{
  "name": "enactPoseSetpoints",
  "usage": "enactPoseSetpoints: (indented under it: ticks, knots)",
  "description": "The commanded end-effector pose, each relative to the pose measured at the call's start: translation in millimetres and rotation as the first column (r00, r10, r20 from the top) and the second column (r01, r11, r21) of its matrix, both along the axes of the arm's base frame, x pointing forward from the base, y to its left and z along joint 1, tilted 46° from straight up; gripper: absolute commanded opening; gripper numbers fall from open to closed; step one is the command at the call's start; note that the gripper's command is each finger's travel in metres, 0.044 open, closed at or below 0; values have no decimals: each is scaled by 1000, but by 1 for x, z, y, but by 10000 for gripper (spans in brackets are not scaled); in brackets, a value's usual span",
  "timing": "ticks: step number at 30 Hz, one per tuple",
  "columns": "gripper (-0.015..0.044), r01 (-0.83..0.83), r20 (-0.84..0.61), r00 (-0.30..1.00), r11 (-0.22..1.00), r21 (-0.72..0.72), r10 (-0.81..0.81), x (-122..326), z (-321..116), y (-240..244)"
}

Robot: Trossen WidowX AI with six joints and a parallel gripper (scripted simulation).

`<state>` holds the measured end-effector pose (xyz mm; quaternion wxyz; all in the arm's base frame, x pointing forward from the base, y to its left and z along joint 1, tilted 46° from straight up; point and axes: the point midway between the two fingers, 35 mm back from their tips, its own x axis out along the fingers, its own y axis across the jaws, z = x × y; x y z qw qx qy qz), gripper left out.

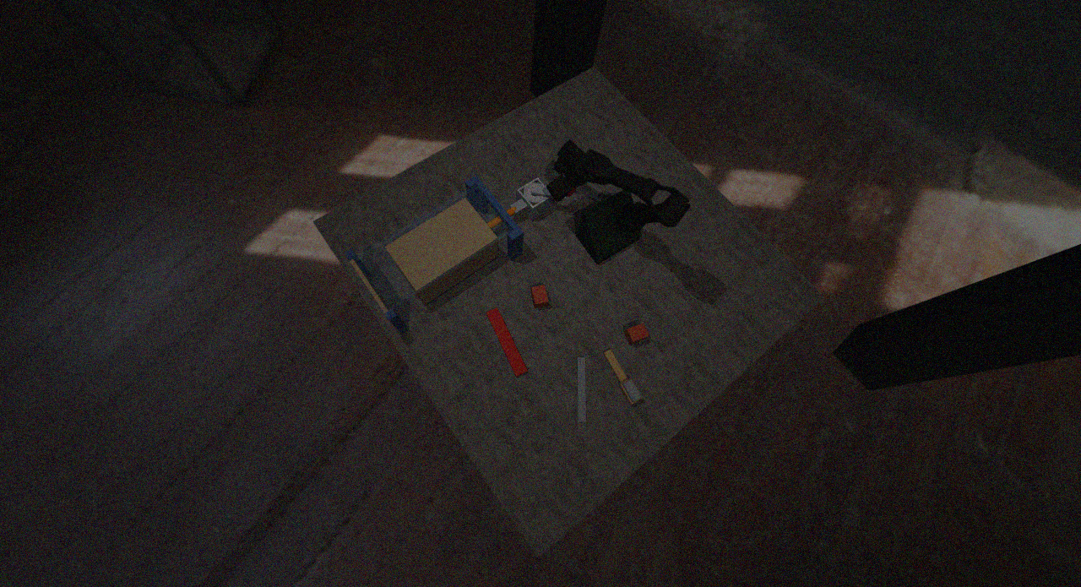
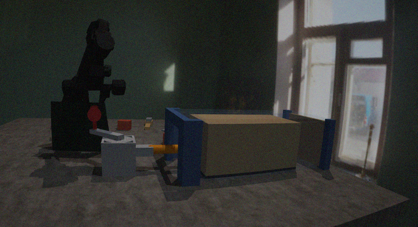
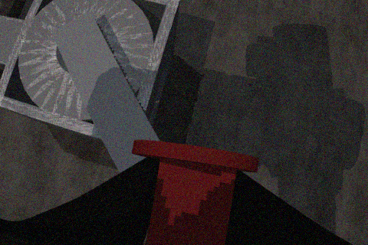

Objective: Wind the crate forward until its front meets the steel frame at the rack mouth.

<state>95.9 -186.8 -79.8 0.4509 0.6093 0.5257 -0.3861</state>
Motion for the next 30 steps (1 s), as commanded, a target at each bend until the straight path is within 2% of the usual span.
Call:
enactPoseSetpoints:
  ticks: [1,30]
  knots:
    - [0,-22,-8,1000,999,29,22,-4,-13,5]
    - [0,-22,-9,1000,999,26,22,-22,-38,-18]
